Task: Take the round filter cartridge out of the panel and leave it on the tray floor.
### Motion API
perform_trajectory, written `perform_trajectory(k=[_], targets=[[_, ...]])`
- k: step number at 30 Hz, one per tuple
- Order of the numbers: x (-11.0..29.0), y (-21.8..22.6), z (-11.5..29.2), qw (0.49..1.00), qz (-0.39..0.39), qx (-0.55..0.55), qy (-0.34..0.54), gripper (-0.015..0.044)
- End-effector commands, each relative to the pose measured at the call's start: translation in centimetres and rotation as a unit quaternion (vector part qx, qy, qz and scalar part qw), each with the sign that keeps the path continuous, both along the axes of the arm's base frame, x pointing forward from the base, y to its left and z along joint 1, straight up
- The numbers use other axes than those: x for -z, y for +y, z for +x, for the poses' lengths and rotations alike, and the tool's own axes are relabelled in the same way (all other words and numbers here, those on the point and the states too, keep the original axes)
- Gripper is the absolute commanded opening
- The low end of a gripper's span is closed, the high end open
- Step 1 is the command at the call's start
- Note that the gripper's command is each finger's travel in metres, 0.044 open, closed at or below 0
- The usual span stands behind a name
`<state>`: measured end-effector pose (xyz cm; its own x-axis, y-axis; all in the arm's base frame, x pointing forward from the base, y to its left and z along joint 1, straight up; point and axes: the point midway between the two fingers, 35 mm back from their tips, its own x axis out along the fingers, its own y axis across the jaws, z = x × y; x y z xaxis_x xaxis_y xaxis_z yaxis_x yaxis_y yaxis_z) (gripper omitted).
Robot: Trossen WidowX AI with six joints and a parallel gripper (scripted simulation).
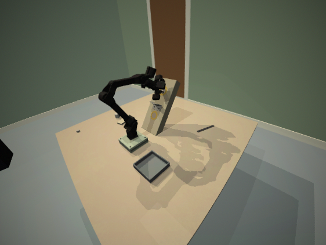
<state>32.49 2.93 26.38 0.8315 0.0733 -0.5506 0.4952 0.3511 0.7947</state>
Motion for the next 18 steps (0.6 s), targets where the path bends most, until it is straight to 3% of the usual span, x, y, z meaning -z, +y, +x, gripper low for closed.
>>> perform_trajectory(k=[1,15,18], targets=[[0.5,0.3,0.9,1.000,0.000,-0.007,0.001,0.0000],[0.5,0.3,0.9,1.000,0.000,-0.007,0.001,0.0000],[-0.7,-0.1,-0.8,1.000,-0.001,-0.001,0.001,0.0000]])
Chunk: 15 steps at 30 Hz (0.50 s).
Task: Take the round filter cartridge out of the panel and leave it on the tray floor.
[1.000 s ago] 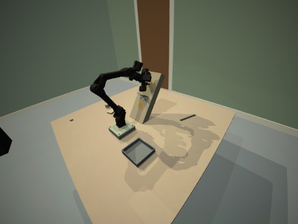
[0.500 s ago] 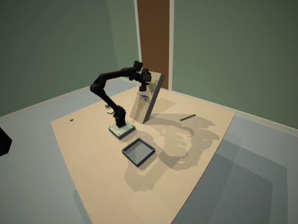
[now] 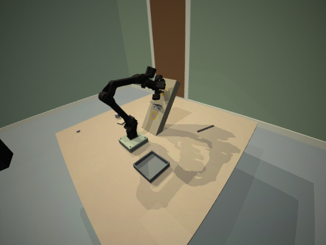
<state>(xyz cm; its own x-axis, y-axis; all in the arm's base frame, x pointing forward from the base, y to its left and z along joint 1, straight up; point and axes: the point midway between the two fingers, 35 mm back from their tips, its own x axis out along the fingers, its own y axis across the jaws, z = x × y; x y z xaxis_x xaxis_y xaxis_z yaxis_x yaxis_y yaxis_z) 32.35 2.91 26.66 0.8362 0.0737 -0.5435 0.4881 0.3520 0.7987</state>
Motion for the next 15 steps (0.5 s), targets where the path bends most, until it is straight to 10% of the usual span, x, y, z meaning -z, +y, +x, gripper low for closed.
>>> perform_trajectory(k=[1,15], targets=[[-0.8,-0.1,-1.2,1.000,0.000,-0.002,0.005,0.0000],[-3.8,-0.4,-6.0,1.000,0.000,-0.007,0.009,0.0000]])
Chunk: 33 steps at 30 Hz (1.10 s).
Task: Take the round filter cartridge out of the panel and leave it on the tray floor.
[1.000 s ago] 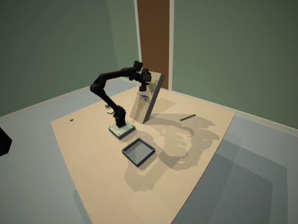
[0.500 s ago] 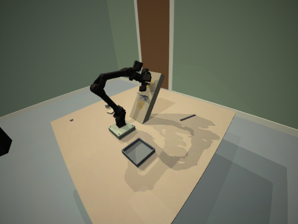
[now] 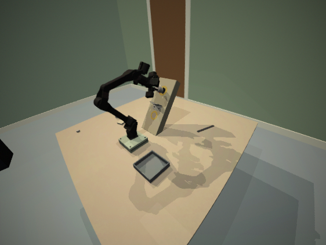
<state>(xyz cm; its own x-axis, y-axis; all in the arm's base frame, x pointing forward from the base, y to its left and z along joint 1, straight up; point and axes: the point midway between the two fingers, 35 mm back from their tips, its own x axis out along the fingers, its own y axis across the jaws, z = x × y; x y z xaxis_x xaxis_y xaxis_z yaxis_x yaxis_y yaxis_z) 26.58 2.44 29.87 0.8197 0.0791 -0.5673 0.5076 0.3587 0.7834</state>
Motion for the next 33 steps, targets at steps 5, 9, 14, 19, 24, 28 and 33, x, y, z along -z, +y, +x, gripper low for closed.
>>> perform_trajectory(k=[5,9,14,19,24,28,33], targets=[[-0.6,0.0,-0.3,1.000,0.002,-0.003,-0.005,0.0000],[0.0,0.0,-0.6,1.000,0.002,-0.003,-0.005,0.0000],[1.4,-0.1,-1.4,1.000,0.001,-0.003,-0.005,0.0000],[2.9,-0.1,-2.2,1.000,0.001,-0.003,-0.004,0.0000],[4.4,-0.2,-2.9,1.000,0.001,-0.003,-0.004,0.0000],[5.6,-0.2,-3.4,1.000,0.001,-0.003,-0.004,0.0000],[5.8,-0.3,-3.6,1.000,0.001,0.000,-0.001,0.0026]])
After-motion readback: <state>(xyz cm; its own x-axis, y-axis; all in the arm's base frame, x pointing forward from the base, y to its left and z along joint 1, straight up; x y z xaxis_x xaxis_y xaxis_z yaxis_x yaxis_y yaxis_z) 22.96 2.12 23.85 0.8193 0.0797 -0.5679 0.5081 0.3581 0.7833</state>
